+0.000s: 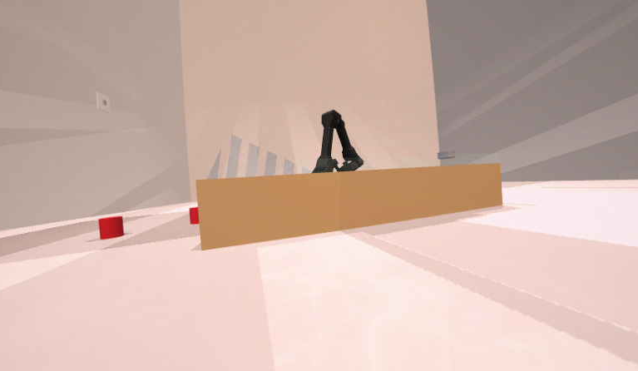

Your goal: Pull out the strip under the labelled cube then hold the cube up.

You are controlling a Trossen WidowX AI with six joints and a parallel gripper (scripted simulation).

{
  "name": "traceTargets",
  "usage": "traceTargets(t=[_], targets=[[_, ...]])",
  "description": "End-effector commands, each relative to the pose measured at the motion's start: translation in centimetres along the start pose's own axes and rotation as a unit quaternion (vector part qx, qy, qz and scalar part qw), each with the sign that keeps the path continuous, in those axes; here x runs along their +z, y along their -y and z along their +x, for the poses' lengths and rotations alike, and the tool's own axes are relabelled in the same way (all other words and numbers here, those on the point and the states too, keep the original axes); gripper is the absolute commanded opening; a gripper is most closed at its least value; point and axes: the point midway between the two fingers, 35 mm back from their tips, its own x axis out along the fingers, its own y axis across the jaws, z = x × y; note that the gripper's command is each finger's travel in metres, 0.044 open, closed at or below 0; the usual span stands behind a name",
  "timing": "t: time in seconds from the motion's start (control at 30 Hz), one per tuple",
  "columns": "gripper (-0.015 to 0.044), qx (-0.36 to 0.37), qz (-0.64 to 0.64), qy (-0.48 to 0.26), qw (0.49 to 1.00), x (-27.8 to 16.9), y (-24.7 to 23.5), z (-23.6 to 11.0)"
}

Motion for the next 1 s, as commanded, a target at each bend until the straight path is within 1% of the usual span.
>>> traceTargets(t=[0.0, 0.07, 0.23, 0.33, 0.47, 0.7, 0.83, 0.97], targets=[[0.0400, -0.004, 0.000, 0.003, 1.000, 0.1, 0.1, -0.2], [0.0400, -0.032, 0.004, 0.027, 0.999, 0.9, 1.0, -2.0], [0.0400, -0.140, 0.024, 0.117, 0.983, 2.9, 4.0, -9.4], [0.0400, -0.204, 0.042, 0.169, 0.963, 3.2, 5.3, -14.3], [0.0400, -0.286, 0.076, 0.235, 0.926, 2.5, 6.4, -20.8], [0.0400, -0.422, 0.142, 0.339, 0.829, -1.4, 6.5, -32.0], [0.0400, -0.496, 0.180, 0.387, 0.756, -5.0, 5.6, -37.9], [0.0400, -0.562, 0.222, 0.427, 0.672, -9.5, 3.7, -43.0]])
